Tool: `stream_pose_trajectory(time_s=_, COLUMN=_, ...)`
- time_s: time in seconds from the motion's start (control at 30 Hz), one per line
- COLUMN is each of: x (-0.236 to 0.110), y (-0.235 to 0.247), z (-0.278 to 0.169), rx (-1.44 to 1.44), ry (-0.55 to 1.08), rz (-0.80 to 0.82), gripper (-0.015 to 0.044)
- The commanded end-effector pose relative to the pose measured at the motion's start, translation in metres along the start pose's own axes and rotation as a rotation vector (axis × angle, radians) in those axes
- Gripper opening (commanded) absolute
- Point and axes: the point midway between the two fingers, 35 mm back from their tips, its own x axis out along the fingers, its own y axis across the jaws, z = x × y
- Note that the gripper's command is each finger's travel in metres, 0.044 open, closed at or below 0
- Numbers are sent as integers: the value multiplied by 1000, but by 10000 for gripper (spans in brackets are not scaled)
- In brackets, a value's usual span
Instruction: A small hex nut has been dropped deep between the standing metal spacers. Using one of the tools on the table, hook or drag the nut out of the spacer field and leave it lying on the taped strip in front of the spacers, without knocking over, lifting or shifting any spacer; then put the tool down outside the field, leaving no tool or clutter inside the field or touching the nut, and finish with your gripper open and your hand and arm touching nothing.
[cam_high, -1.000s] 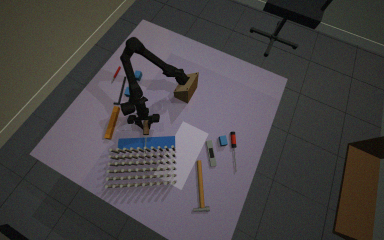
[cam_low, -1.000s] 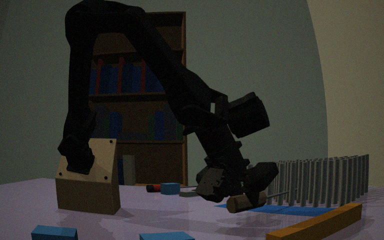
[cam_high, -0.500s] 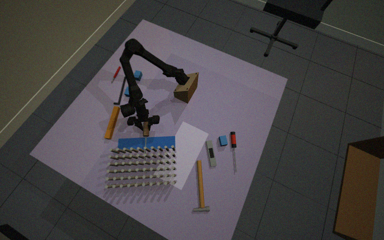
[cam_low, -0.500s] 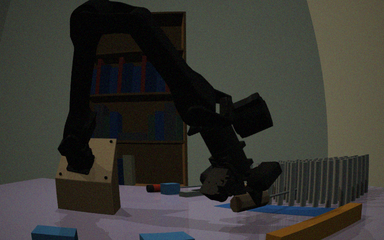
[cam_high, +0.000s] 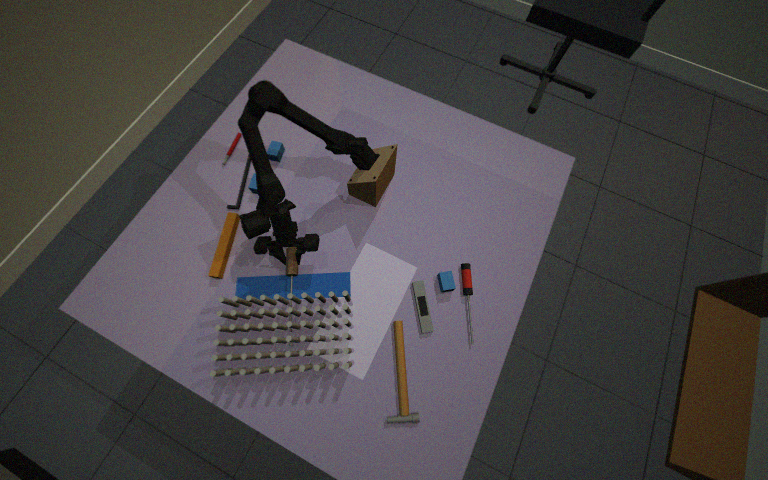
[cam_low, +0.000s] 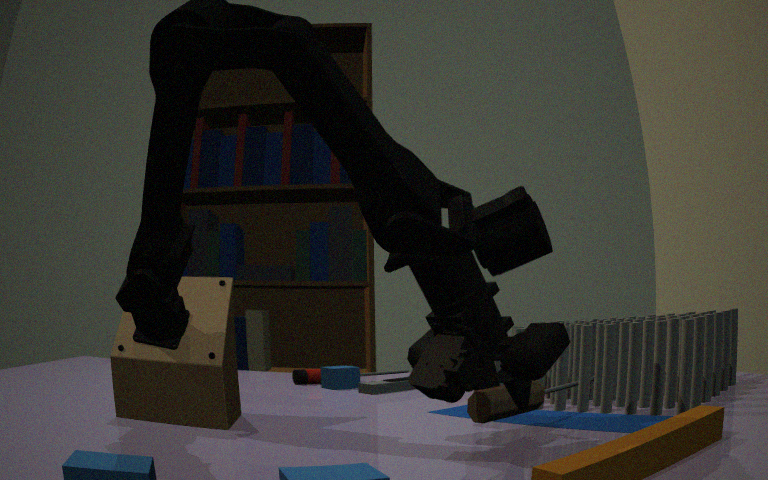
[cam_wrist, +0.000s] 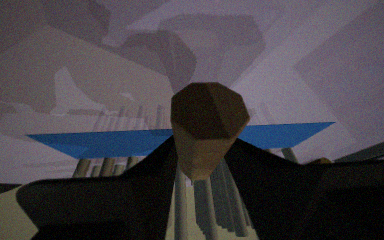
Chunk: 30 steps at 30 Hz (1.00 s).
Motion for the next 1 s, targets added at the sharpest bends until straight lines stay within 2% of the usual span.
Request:
stream_pose_trajectory(time_s=0.0, x=-1, y=5, z=-7, rx=5, ry=13, rz=14, gripper=0)
stream_pose_trajectory(time_s=0.97, x=10, y=4, z=-25, rx=5, ry=14, rz=14, gripper=0)
